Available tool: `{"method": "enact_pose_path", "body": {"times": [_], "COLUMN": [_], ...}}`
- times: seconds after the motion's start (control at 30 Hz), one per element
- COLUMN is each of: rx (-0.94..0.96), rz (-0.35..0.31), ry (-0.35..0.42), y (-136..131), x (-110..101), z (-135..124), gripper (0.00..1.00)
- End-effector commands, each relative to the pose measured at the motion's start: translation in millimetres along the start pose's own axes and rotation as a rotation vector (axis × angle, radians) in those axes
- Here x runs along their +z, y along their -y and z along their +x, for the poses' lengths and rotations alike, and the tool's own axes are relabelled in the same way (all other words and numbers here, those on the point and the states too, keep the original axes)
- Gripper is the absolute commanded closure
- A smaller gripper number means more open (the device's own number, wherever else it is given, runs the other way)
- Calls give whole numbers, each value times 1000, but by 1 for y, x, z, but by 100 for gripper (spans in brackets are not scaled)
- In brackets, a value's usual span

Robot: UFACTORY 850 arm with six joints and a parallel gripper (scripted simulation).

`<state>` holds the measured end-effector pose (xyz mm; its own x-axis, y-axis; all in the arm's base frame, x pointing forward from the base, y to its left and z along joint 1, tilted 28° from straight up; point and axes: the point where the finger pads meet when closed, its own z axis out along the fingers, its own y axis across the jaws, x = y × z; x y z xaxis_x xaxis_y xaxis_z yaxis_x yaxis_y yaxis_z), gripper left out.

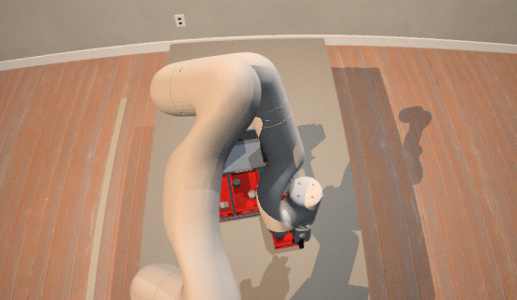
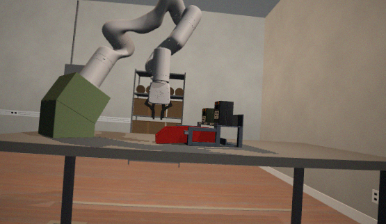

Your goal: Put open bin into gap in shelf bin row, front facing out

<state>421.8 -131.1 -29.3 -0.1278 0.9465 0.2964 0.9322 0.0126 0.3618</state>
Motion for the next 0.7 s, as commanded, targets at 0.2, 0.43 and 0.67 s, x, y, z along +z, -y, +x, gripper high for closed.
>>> {"method": "enact_pose_path", "body": {"times": [0.2,0.43,0.67], "rx": [0,0,0], "rz": [-1,-1,-1], "ry": [1,1,1], "y": [-2,-2,-2], "x": [-1,-1,-1], "z": [0,0,0], "gripper": [66,0,0]}}
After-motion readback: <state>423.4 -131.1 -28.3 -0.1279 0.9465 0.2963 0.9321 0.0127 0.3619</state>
